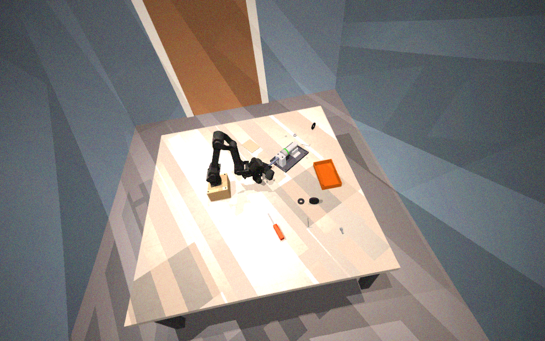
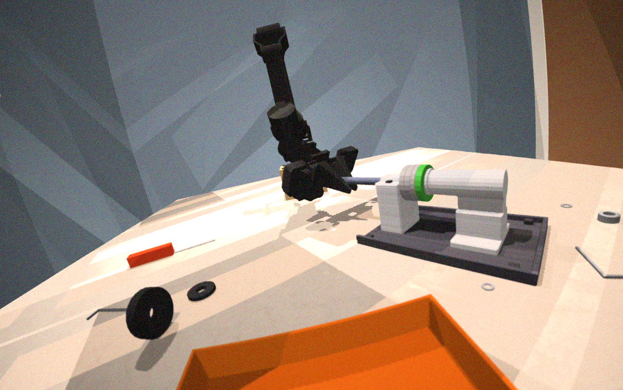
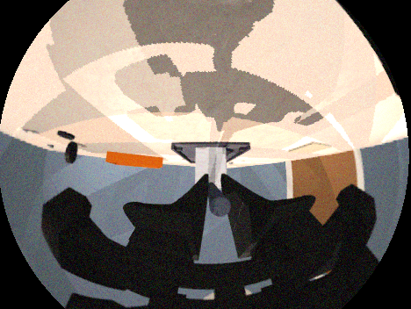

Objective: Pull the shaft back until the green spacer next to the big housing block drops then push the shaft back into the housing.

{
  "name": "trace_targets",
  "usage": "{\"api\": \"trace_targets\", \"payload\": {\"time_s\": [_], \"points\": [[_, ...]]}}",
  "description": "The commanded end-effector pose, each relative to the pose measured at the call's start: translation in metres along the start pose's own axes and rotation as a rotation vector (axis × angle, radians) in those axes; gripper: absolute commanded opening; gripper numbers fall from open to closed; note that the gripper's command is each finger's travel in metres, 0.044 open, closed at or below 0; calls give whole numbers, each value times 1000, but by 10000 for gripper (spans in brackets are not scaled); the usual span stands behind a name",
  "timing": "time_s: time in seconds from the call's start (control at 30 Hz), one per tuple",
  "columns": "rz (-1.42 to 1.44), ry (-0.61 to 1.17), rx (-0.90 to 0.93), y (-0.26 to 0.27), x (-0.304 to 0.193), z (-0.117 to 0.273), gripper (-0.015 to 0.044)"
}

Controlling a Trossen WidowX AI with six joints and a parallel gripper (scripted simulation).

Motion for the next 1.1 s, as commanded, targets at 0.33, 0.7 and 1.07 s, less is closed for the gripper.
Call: {"api": "trace_targets", "payload": {"time_s": [0.33, 0.7, 1.07], "points": [[4, 2, -2, 0, 1, 2, 0], [4, 2, -2, 0, 1, 3, 0], [4, 1, -2, 0, 2, 4, 0]]}}
Point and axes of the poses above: the point midway between the two fingers, 35 mm back from their tips, its own z axis back along the fingers, its own y axis across the jaws, x = y × z, the point moved 3 cm from there along z, back along the fingers, and after that the axes turned 8 degrees about -z, right-handed, at the moved point
